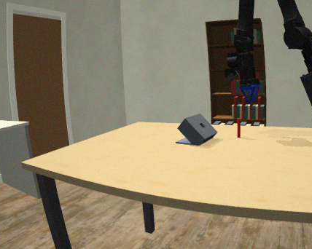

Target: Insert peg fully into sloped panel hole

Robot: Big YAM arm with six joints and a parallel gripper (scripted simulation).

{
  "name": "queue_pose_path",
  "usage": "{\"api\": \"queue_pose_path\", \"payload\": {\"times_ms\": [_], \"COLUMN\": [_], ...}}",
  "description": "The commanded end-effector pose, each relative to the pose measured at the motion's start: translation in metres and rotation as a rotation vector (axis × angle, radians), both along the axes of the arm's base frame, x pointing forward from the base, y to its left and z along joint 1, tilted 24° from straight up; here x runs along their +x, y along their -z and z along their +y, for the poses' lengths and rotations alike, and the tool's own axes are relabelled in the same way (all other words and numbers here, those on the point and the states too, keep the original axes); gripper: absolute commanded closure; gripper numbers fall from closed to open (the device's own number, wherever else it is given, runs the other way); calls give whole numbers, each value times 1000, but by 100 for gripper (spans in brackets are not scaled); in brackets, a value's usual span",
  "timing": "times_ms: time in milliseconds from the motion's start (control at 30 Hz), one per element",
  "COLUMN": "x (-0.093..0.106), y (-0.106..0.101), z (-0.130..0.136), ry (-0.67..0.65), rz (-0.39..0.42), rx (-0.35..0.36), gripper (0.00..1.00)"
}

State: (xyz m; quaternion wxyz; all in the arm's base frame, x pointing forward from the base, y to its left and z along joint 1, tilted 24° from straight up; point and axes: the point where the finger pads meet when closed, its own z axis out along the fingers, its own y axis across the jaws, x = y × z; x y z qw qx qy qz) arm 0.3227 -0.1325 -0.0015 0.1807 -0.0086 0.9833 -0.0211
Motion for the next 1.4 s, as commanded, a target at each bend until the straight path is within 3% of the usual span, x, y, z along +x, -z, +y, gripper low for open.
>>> {"api": "queue_pose_path", "payload": {"times_ms": [0, 400, 1367], "x": [20, 64, 73], "y": [-3, 13, 40], "z": [1, 56, 52], "ry": [-88, -420, -404], "rz": [-25, -58, -52], "rx": [-44, -137, -128], "gripper": [0, 0, 0]}}
